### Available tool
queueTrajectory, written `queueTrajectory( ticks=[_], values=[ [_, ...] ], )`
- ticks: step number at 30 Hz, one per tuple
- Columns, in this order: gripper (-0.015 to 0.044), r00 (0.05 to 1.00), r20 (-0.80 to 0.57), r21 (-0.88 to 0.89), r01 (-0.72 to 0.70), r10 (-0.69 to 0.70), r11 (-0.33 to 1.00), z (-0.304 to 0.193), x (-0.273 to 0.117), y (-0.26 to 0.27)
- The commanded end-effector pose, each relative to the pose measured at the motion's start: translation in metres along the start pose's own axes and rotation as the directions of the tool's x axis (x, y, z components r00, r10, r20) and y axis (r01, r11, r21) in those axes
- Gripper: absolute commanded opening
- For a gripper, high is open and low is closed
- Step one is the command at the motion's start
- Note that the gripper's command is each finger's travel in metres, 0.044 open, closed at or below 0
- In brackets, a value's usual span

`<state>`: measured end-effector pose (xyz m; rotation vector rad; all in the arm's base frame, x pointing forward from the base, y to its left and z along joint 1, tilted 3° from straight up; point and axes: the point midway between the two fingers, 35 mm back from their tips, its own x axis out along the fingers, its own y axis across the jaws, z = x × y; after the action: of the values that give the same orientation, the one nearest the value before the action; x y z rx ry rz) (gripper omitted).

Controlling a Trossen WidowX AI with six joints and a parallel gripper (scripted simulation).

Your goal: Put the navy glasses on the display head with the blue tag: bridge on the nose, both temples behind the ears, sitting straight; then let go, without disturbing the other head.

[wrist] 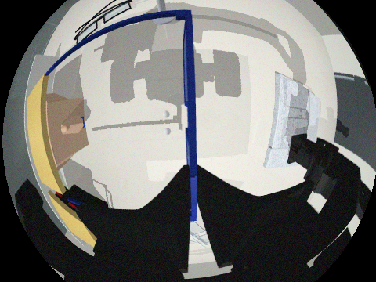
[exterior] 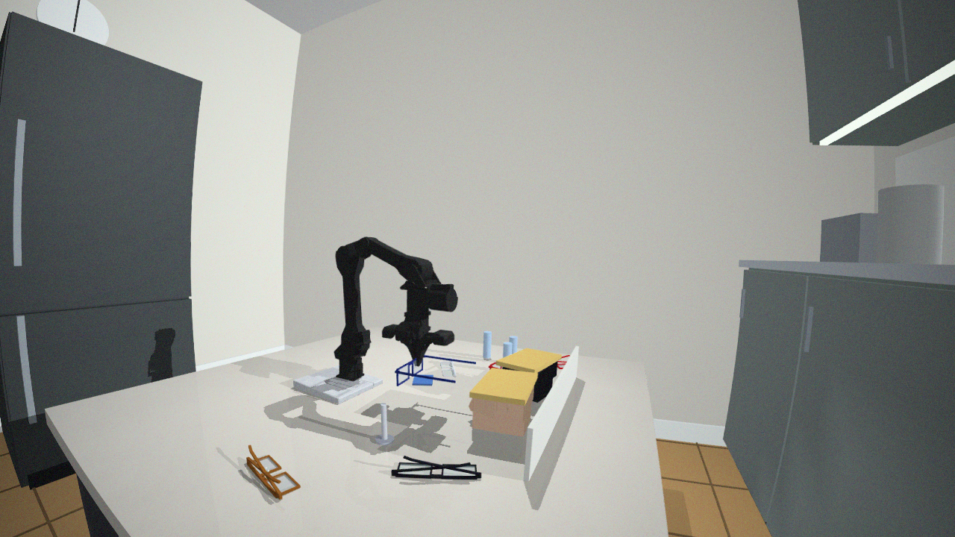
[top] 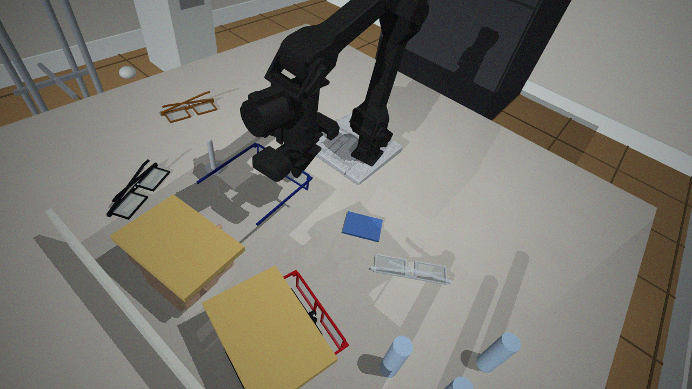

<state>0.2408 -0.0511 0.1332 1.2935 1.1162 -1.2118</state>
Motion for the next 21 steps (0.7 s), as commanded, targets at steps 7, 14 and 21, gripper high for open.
queueTrajectory(
  ticks=[7, 14, 21],
  values=[
    [0.0000, 1.000, 0.003, 0.004, 0.004, -0.004, 1.000, 0.001, 0.012, -0.001],
    [0.0000, 1.000, 0.003, 0.004, 0.004, -0.004, 1.000, 0.001, 0.019, -0.001],
    [0.0000, 1.000, 0.003, 0.004, 0.004, -0.004, 1.000, 0.002, 0.026, -0.001]
  ],
)
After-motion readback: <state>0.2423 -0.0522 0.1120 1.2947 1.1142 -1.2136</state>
